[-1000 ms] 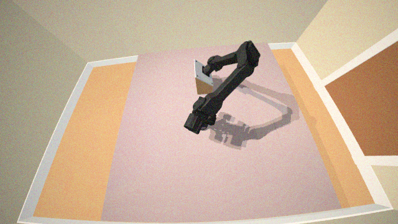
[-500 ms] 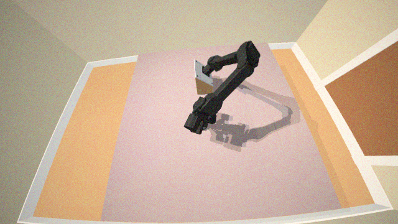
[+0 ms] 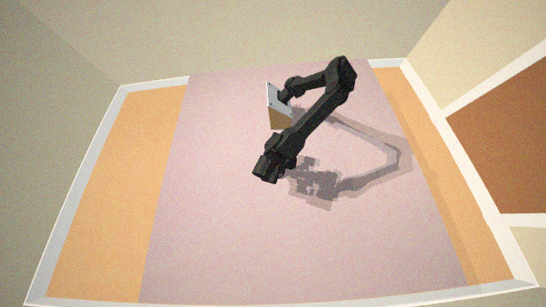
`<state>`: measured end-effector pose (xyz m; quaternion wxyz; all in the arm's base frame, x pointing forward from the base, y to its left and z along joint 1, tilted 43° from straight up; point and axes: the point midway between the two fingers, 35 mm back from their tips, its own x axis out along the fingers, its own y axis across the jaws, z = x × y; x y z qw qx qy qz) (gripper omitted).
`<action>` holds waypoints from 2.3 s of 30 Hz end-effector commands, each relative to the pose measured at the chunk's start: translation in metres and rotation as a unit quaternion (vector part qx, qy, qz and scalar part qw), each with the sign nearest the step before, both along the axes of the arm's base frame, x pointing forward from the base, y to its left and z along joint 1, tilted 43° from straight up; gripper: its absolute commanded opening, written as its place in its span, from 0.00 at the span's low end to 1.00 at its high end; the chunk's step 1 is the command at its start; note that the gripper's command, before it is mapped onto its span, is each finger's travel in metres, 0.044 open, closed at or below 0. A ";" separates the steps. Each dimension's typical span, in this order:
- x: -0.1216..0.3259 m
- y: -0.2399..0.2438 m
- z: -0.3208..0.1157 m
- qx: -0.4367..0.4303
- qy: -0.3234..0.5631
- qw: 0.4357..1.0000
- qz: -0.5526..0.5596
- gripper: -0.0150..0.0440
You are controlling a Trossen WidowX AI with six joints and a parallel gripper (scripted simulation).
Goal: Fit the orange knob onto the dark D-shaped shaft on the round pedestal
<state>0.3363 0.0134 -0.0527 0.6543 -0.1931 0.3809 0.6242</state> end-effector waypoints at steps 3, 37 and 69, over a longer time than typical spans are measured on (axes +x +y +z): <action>0.002 -0.002 0.001 0.003 -0.043 0.998 0.043 0.25; 0.002 -0.001 0.000 0.013 -0.140 0.978 0.151 0.25; 0.000 -0.002 0.002 0.014 -0.148 0.976 0.161 0.25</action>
